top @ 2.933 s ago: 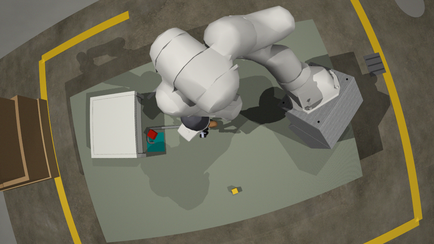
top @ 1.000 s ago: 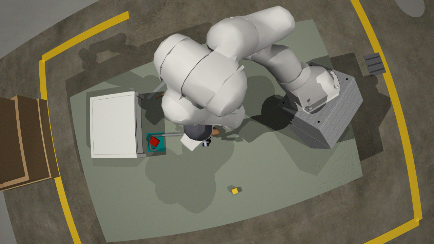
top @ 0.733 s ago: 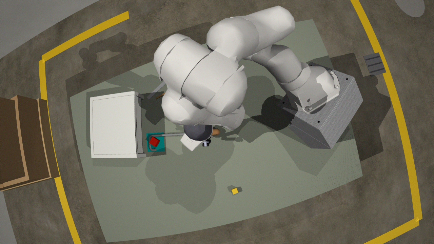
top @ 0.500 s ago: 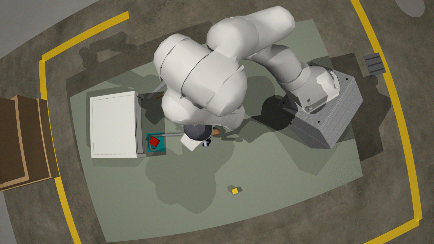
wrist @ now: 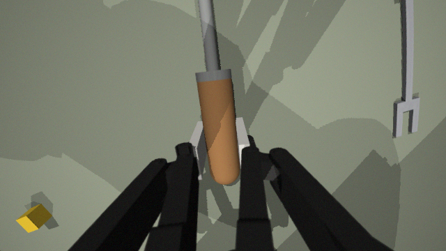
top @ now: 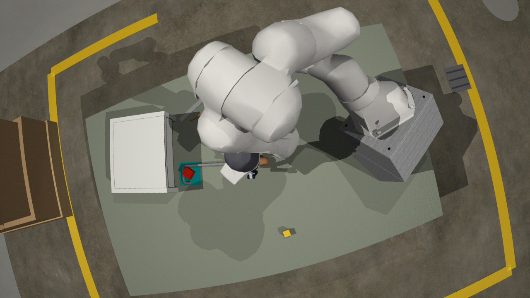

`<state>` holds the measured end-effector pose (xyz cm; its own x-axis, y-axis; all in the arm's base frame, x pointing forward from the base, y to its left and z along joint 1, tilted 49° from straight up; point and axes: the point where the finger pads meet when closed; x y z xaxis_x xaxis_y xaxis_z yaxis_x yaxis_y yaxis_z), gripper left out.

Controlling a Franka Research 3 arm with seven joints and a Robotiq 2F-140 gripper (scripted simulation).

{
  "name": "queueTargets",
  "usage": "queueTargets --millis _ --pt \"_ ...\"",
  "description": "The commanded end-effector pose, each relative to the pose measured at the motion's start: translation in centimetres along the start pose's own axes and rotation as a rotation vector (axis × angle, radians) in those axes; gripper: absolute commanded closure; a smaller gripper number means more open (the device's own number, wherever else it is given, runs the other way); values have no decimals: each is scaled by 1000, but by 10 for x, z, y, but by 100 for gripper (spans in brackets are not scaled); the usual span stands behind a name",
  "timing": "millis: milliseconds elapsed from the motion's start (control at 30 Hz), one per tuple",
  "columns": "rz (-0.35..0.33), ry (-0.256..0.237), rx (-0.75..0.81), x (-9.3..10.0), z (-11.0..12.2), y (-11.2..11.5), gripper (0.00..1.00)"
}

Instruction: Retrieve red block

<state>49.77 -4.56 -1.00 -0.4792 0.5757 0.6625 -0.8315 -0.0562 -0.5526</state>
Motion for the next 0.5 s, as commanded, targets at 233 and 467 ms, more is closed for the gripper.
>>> queueTargets --millis 233,467 --pt "1 -1 -3 1 4 -12 100" --pt "1 -1 -3 1 4 -12 100"
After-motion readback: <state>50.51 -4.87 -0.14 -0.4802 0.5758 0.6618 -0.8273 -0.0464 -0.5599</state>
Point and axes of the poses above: the point where the finger pads meet when closed, its own x axis back along the fingers, its own z axis across the jaws, y = z × x, and after that the axes turned 1 degree about -x, right-handed
